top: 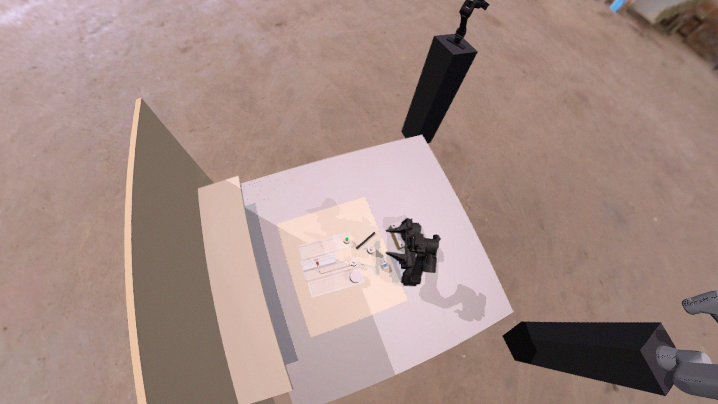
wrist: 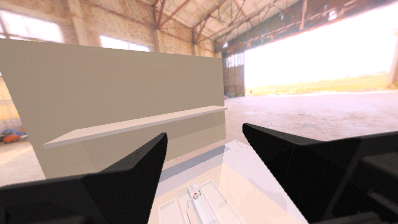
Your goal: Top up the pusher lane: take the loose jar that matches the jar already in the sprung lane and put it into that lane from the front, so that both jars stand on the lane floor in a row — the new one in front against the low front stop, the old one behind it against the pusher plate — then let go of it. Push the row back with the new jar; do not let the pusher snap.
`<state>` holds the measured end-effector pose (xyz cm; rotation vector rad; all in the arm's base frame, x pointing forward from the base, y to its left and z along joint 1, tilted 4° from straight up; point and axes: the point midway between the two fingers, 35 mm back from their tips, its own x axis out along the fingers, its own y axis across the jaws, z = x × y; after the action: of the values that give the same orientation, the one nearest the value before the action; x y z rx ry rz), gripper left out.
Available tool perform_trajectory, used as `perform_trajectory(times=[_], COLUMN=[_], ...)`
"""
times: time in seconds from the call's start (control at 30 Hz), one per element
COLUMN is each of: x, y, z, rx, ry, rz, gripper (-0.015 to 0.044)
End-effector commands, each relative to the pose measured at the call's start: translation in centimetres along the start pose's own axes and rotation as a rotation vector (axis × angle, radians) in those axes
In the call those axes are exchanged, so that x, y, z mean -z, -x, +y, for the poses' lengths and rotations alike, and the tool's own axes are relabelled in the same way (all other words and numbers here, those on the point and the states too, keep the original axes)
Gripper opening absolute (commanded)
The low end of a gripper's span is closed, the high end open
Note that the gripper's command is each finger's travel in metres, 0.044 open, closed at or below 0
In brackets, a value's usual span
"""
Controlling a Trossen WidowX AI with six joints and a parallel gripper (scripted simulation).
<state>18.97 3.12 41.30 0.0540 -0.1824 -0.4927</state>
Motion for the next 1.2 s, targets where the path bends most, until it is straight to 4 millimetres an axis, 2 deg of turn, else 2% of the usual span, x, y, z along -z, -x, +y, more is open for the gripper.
perform_trajectory(times=[0.0, 0.13, 0.23, 0.33, 0.43, 0.53, 0.7, 0.83, 1.0, 1.17], x=[-0.1, -2.2, -4.5, -5.9, -6.3, -5.5, -1.8, 2.1, 8.8, 16.8], y=[0.0, 0.7, 1.5, 1.5, 0.7, -0.8, -4.6, -7.2, -10.1, -10.9], z=[0.0, -1.1, -3.4, -6.4, -9.7, -12.7, -16.5, -17.7, -17.3, -14.8], rx=[-0.003, -0.058, -0.115, -0.151, -0.156, -0.138, -0.074, -0.026, 0.025, 0.031], ry=[-0.004, -0.104, -0.226, -0.337, -0.446, -0.546, -0.670, -0.709, -0.693, -0.571], rz=[-0.003, -0.082, -0.159, -0.201, -0.212, -0.188, -0.061, 0.081, 0.343, 0.688], gripper=[0.0426, 0.0440, 0.0440, 0.0440, 0.0440, 0.0440, 0.0440, 0.0440, 0.0440, 0.0440])
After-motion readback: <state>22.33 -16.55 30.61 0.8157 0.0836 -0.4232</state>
